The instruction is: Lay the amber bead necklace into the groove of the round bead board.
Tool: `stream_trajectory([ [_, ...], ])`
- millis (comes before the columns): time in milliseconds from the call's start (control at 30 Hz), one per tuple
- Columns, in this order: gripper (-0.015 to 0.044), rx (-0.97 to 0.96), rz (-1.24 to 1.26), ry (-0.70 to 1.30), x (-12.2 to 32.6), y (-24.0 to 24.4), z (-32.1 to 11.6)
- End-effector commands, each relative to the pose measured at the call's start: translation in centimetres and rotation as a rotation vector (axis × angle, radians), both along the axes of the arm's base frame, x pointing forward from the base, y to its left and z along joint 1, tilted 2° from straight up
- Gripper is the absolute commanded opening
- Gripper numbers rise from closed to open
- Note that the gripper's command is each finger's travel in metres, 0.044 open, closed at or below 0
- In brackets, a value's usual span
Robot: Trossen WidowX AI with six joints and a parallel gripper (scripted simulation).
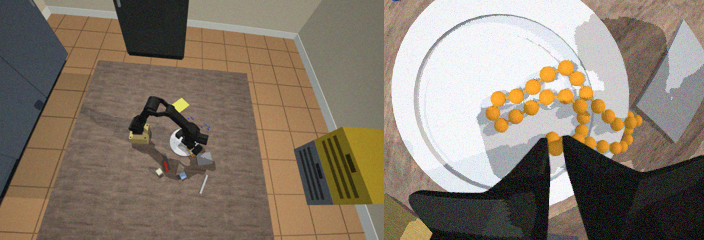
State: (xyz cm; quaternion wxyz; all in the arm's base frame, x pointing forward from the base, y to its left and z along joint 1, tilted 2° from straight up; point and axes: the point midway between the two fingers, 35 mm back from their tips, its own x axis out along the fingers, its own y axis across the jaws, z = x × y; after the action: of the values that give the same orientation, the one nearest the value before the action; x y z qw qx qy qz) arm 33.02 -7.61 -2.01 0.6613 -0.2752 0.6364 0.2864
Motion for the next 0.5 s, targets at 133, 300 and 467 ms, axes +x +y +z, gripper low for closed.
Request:
stream_trajectory([
  [133, 0.0000, 0.006, -0.003, 0.011, -0.26, 0.16, -1.28],
  [300, 0.0000, 0.006, -0.003, 0.011, -0.26, 0.16, -1.28],
  [467, 0.0000, 0.006, -0.003, 0.011, -0.26, 0.16, -1.28],
])
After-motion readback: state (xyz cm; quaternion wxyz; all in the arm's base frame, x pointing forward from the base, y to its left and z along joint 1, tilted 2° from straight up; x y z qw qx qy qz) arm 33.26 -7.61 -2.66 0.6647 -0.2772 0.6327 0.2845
